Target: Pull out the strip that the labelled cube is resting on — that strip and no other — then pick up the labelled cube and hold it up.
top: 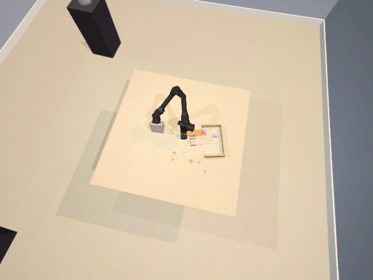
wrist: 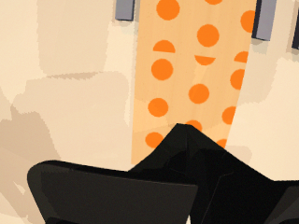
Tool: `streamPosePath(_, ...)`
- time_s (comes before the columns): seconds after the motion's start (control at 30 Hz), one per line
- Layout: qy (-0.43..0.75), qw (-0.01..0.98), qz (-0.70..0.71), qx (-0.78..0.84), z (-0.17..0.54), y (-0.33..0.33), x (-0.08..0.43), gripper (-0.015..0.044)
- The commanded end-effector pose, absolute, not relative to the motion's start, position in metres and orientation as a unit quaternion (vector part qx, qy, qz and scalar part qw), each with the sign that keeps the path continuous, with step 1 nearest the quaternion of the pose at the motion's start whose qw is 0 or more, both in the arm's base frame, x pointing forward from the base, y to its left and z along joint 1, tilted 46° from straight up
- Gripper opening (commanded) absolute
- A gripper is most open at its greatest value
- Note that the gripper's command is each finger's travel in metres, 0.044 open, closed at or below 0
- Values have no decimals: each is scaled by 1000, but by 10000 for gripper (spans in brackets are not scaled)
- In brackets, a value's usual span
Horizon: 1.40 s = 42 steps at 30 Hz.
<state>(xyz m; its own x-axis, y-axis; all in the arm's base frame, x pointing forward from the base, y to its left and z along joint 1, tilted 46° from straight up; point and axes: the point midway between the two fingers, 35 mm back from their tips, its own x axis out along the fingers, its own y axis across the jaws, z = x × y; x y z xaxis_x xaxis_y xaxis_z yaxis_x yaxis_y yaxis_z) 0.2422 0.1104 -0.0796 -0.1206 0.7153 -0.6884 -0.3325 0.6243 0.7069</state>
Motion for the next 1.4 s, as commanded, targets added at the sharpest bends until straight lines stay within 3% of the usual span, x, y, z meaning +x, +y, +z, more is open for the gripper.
streamPosePath(0.0, 639, 637, 405, 150, -83, 109, 226, 0)
streamPosePath(1.37, 640, 636, 404, 150, -91, 91, 174, 0)
